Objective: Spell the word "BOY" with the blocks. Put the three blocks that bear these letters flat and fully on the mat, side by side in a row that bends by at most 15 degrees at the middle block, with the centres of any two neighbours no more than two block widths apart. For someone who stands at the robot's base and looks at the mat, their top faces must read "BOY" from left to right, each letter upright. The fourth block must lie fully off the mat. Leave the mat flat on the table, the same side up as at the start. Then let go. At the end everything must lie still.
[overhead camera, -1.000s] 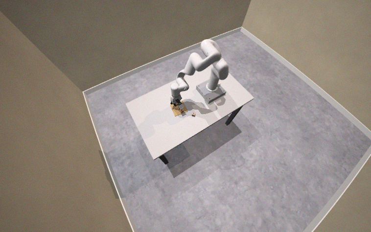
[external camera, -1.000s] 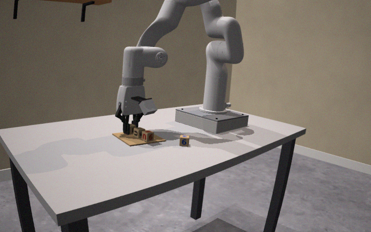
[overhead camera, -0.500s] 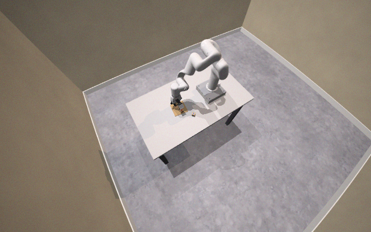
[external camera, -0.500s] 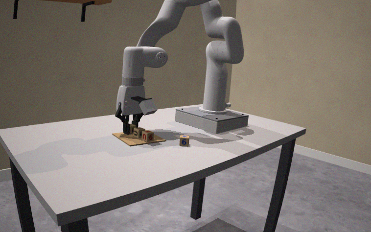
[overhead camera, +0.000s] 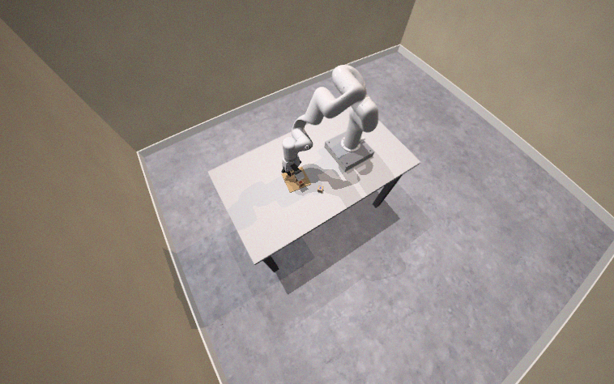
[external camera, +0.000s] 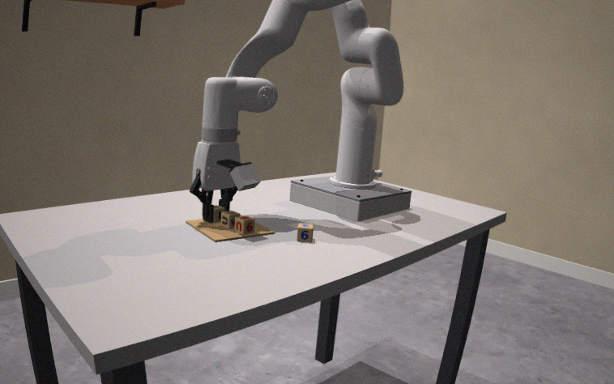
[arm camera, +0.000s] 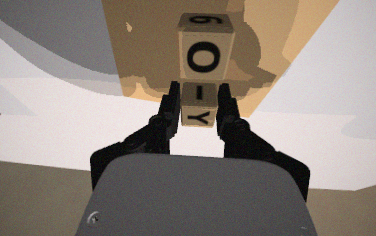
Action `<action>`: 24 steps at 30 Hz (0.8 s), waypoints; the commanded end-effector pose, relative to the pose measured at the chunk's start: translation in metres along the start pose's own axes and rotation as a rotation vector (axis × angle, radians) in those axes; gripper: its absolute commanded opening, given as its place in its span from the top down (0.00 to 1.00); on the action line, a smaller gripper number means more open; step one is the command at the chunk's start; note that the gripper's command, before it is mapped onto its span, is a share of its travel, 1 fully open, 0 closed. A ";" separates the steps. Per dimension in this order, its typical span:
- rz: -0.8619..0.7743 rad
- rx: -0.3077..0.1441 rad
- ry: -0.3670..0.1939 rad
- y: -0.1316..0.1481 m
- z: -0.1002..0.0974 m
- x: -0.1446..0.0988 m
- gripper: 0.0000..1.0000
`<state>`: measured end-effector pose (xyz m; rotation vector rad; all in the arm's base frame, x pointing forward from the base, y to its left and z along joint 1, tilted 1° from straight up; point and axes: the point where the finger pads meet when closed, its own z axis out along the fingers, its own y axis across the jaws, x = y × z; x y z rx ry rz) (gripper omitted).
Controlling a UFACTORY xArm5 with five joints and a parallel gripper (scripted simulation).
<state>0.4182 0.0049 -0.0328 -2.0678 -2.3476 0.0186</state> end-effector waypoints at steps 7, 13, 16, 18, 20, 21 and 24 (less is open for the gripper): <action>0.000 -0.003 0.000 0.001 -0.001 0.000 0.53; 0.000 -0.003 0.000 0.001 -0.001 0.000 0.53; 0.000 -0.003 0.000 0.001 -0.002 0.000 0.53; 0.000 -0.003 0.000 0.001 -0.004 0.000 0.53; 0.000 -0.003 0.000 0.001 -0.008 0.000 0.53; 0.000 -0.003 0.000 0.001 -0.011 0.000 0.53; 0.000 -0.003 0.000 0.001 -0.015 0.000 0.53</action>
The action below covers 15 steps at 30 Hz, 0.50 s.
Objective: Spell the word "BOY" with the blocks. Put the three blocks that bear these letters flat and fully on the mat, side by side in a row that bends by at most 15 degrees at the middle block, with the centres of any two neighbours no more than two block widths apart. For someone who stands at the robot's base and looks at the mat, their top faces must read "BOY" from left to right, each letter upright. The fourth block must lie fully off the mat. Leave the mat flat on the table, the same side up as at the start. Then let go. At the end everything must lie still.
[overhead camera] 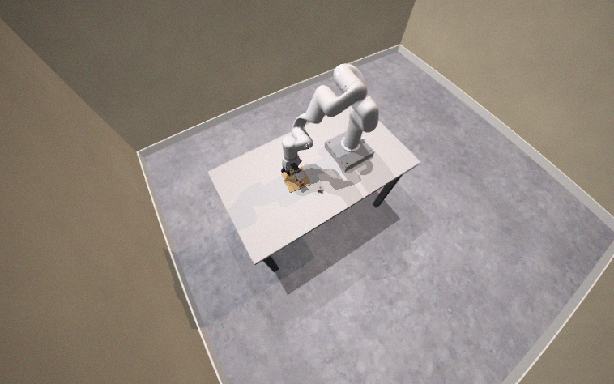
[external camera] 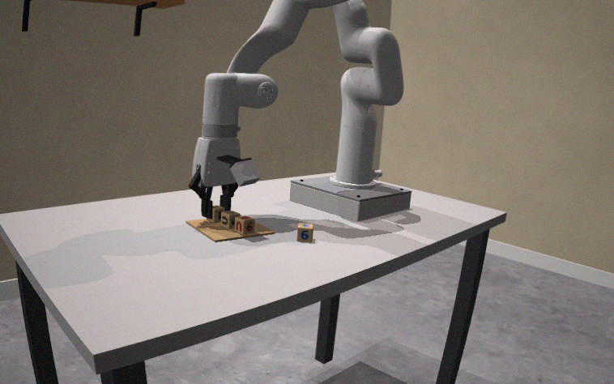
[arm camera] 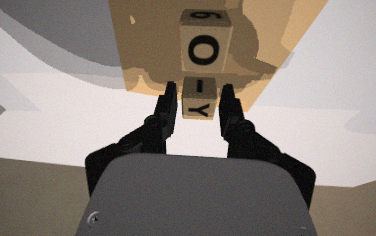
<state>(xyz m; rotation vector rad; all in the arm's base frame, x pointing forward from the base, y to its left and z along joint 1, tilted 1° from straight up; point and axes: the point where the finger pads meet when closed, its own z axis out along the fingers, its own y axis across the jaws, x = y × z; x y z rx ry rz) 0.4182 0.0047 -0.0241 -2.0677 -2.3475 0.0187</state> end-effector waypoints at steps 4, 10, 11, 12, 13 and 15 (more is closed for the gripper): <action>0.000 -0.003 0.000 0.001 -0.025 0.000 0.53; 0.000 -0.003 0.000 0.001 -0.058 0.000 0.53; 0.000 -0.003 0.000 0.001 -0.063 0.000 0.53; 0.000 -0.003 0.000 0.001 -0.067 0.000 0.53; 0.000 -0.003 0.000 0.001 -0.071 0.000 0.53; 0.000 -0.003 0.000 0.001 -0.077 0.000 0.53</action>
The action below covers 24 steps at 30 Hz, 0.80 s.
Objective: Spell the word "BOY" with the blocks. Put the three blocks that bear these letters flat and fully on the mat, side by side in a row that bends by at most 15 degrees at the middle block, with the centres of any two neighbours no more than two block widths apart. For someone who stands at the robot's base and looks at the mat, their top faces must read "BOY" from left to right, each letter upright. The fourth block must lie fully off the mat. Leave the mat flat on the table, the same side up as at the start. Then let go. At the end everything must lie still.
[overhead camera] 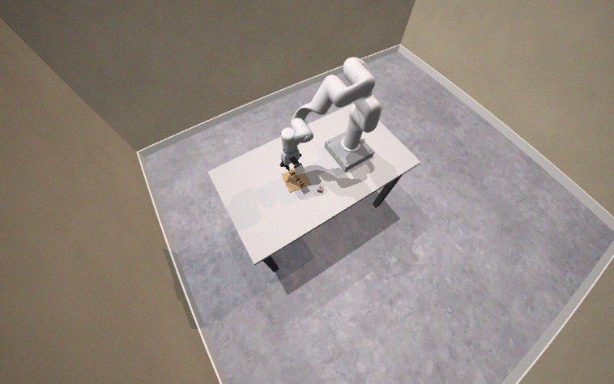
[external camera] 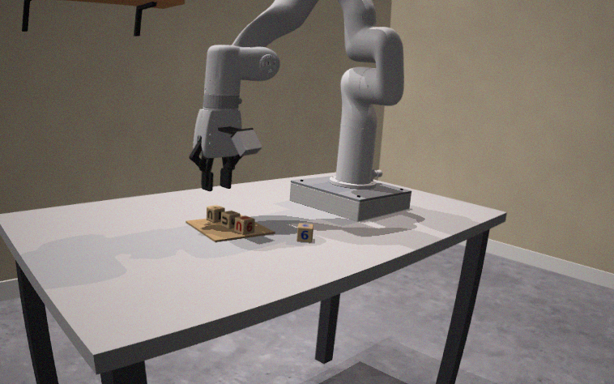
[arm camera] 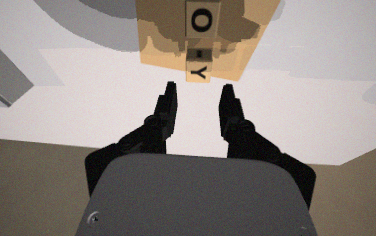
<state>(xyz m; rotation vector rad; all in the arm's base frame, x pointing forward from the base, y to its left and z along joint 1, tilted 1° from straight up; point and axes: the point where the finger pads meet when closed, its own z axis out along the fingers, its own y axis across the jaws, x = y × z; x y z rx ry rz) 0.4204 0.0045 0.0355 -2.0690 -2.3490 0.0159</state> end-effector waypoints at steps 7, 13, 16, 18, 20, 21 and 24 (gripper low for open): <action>0.000 -0.001 0.000 0.000 -0.022 0.000 0.53; 0.000 -0.001 0.000 0.000 -0.022 0.000 0.00; 0.000 -0.001 0.000 0.000 -0.022 0.000 0.00; 0.000 -0.001 0.000 0.000 -0.022 0.000 0.00; 0.000 -0.001 0.000 0.000 -0.022 0.000 0.00; 0.000 -0.001 0.000 0.000 -0.022 0.000 0.00; 0.000 -0.001 0.000 0.000 -0.022 0.000 0.00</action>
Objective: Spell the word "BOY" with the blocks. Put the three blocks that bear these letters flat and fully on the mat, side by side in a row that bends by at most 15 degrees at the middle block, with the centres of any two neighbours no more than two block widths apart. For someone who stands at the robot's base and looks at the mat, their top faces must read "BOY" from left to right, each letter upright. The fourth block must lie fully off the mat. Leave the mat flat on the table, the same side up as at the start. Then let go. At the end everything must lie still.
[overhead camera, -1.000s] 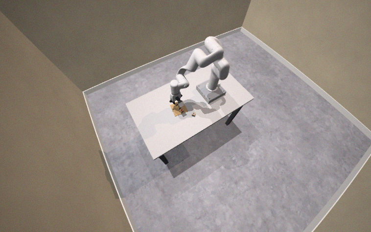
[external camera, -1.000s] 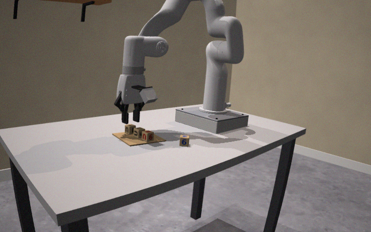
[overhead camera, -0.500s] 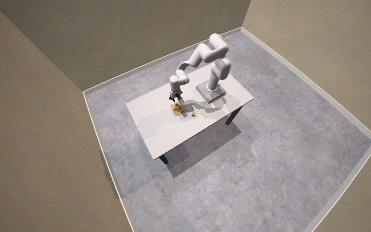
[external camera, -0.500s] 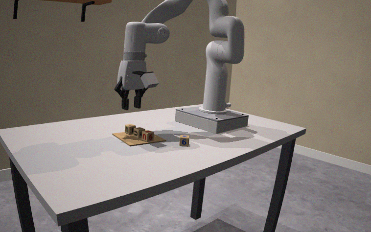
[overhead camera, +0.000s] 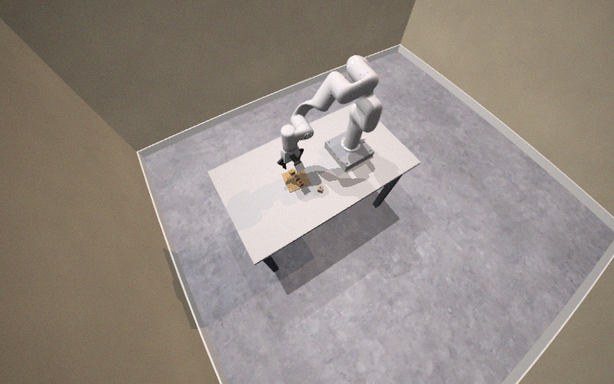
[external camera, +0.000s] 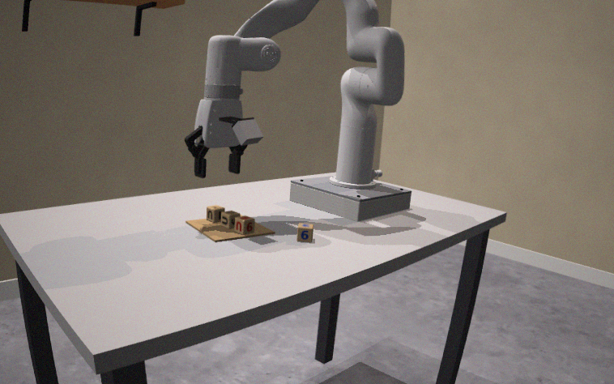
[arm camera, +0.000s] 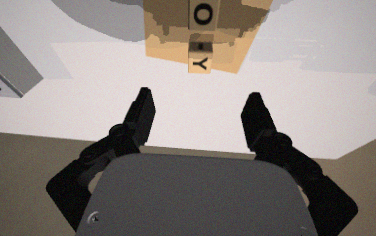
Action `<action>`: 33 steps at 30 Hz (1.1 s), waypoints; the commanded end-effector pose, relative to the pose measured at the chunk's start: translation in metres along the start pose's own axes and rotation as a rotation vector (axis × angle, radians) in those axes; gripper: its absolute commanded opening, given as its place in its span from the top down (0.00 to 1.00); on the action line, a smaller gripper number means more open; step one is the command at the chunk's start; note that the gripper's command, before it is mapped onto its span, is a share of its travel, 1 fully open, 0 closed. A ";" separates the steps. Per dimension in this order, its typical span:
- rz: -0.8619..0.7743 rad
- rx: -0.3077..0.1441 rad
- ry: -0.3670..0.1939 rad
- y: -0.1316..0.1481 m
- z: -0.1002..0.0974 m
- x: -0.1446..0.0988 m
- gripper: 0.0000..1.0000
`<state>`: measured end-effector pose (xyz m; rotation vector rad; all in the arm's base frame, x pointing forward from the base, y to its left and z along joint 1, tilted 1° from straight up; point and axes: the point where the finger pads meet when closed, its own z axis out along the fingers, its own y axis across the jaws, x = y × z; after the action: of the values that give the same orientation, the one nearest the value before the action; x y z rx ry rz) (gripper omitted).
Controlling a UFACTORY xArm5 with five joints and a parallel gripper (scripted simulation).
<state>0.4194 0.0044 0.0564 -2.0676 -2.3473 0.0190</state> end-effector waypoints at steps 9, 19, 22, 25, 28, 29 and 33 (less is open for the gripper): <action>0.000 -0.004 0.000 0.001 -0.004 0.000 0.00; 0.000 -0.004 0.000 0.001 -0.033 -0.001 0.00; 0.000 -0.004 0.000 0.001 -0.048 -0.001 0.00; 0.000 -0.004 0.000 0.001 -0.063 -0.001 0.00; 0.000 -0.004 0.000 0.001 -0.071 -0.001 0.00; 0.000 -0.004 0.000 0.001 -0.071 -0.001 0.00; 0.000 -0.004 0.000 0.001 -0.082 -0.001 0.00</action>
<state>0.4207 0.0037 0.1272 -2.0679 -2.3477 0.0183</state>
